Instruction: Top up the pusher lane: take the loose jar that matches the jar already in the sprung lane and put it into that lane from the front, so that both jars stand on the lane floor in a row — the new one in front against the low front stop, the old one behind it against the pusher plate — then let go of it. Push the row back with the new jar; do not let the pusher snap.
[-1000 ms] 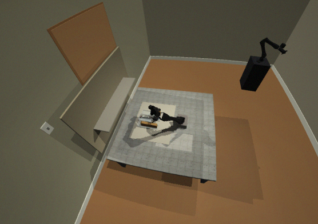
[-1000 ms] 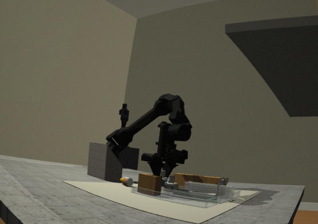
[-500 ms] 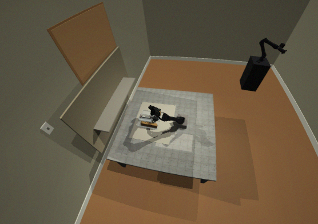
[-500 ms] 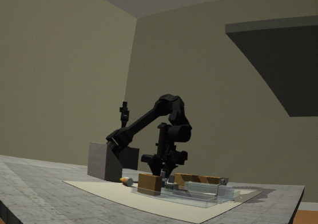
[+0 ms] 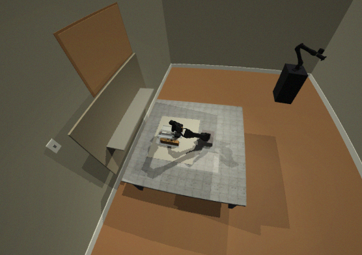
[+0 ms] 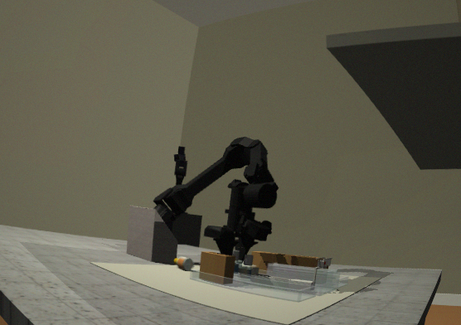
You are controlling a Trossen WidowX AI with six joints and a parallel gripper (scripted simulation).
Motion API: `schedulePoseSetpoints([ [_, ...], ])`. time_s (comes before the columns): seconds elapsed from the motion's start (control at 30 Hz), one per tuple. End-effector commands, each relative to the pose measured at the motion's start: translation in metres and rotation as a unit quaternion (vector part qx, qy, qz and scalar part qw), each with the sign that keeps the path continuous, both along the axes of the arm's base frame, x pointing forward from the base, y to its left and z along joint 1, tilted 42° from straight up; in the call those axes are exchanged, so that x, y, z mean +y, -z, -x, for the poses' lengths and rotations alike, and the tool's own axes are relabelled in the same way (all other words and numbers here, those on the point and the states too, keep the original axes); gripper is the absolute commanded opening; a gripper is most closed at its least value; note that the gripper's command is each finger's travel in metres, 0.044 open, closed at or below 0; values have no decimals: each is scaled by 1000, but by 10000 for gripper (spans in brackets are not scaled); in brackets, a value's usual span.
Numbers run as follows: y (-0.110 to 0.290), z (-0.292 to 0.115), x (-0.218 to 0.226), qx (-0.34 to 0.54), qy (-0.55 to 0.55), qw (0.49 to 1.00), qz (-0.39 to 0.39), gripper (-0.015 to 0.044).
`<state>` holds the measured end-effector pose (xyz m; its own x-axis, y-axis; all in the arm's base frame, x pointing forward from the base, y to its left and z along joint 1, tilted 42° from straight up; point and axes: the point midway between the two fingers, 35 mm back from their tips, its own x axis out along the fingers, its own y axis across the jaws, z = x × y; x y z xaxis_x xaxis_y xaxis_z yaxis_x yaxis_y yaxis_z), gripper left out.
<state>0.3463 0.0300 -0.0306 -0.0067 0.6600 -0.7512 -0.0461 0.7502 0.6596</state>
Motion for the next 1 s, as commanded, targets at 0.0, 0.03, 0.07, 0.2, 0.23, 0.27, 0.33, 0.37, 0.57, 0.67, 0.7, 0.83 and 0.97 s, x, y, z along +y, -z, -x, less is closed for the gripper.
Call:
schedulePoseSetpoints([
  [0.0, -1, -5, 2, -10, 2, 1000, -4, 0],
  [0.03, -1, -5, 2, -10, 2, 1000, -4, 0],
  [0.07, 0, -5, 2, -10, 2, 1000, -4, 0],
  [0.2, 0, -4, 3, -10, 2, 1000, -4, 0],
  [0.23, 1, -4, 3, -10, 2, 1000, -4, 0],
  [0.27, 1, -4, 3, -10, 2, 1000, -4, 0],
  [0.33, 1, -4, 4, -10, 2, 1000, -4, 0],
  [0.37, 1, -4, 4, -10, 2, 1000, -4, 0],
  [0.57, 3, -4, 5, -10, 2, 1000, -4, 0],
  [0.67, 3, -3, 5, -10, 2, 1000, -4, 0],
  [0.7, 4, -3, 6, -10, 2, 1000, -4, 0],
  [0.83, 4, -2, 6, -10, 2, 1000, -4, 0],
  [0.97, 4, -2, 6, -10, 2, 1000, -4, 0],
])
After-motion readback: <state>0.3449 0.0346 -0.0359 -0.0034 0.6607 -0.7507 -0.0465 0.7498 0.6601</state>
